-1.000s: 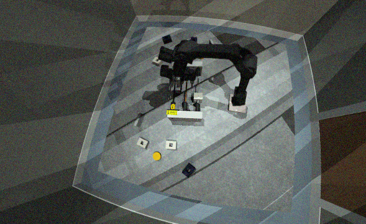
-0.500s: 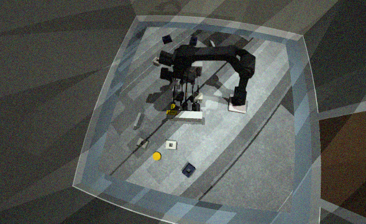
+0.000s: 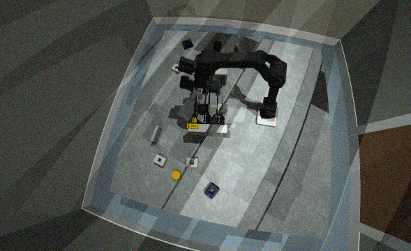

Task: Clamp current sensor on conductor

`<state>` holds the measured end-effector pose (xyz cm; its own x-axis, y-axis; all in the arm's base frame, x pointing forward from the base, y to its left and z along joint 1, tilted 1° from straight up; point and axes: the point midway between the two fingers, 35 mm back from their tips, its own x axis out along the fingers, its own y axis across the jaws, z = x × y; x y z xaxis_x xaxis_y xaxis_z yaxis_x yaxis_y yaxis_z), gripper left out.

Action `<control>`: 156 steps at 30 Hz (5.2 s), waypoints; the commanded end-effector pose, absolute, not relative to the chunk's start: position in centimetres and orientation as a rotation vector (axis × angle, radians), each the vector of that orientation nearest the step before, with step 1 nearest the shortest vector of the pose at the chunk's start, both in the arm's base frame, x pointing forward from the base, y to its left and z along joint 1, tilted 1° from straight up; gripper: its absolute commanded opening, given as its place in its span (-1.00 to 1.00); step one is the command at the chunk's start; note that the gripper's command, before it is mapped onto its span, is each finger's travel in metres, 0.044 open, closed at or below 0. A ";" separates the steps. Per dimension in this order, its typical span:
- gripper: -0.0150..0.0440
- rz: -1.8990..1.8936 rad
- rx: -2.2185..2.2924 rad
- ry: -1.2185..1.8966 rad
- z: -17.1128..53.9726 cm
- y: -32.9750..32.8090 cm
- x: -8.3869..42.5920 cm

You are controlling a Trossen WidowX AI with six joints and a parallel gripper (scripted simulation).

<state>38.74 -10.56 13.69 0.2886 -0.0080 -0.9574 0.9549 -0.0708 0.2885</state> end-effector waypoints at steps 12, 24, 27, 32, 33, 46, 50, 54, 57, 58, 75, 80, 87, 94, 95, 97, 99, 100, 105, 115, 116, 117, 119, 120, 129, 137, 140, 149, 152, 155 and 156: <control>-0.49 -1.037 1.387 0.956 13.8 -10.6 38.7; -0.49 -1.037 1.387 0.956 13.8 -10.6 38.7; -0.49 -1.037 1.387 0.956 13.8 -10.6 38.7; -0.49 -1.045 1.384 0.963 13.8 -10.6 38.8; -0.49 -1.049 1.383 0.968 13.8 -10.6 38.9; -0.49 -1.144 1.338 1.067 13.8 -10.7 39.8; -0.49 -1.174 1.322 1.098 13.8 -10.7 40.1; -0.49 -1.203 1.305 1.129 13.7 -10.7 40.3; -0.31 -1.185 1.315 1.116 13.8 -10.7 40.1; -0.22 -1.185 1.315 1.116 13.8 -10.7 40.1; 1.00 -1.185 1.315 1.116 13.8 -10.7 40.1; 1.00 -1.187 1.314 1.117 13.5 -10.7 40.1; 1.00 -1.206 1.303 1.132 10.4 -10.6 40.4; 1.00 -1.206 1.303 1.132 9.8 -10.6 40.5; 1.00 -1.206 1.303 1.132 9.6 -10.6 40.5; 1.00 -1.206 1.303 1.132 9.3 -10.6 40.5; 1.00 -1.206 1.303 1.132 9.0 -10.6 40.6; 1.00 -1.206 1.303 1.132 8.8 -10.6 40.6; 1.00 -1.206 1.303 1.132 8.0 -10.6 40.6; 0.75 -1.200 1.304 1.133 7.9 -10.5 40.6; 0.73 -1.200 1.304 1.133 7.9 -10.5 40.6; 0.71 -1.200 1.304 1.133 7.9 -10.5 40.6; 0.66 -1.200 1.304 1.133 7.9 -10.5 40.6; 0.64 -1.200 1.304 1.133 7.9 -10.5 40.6; 0.44 -1.200 1.304 1.133 7.9 -10.5 40.6; -0.01 -1.200 1.304 1.133 7.9 -10.5 40.6; -0.28 -1.200 1.304 1.133 7.9 -10.5 40.6; -0.49 -1.200 1.304 1.133 7.9 -10.5 40.6; -0.49 -1.200 1.304 1.133 7.9 -10.5 40.6; -0.49 -1.200 1.304 1.133 7.9 -10.5 40.6; -0.49 -1.200 1.304 1.133 7.9 -10.5 40.6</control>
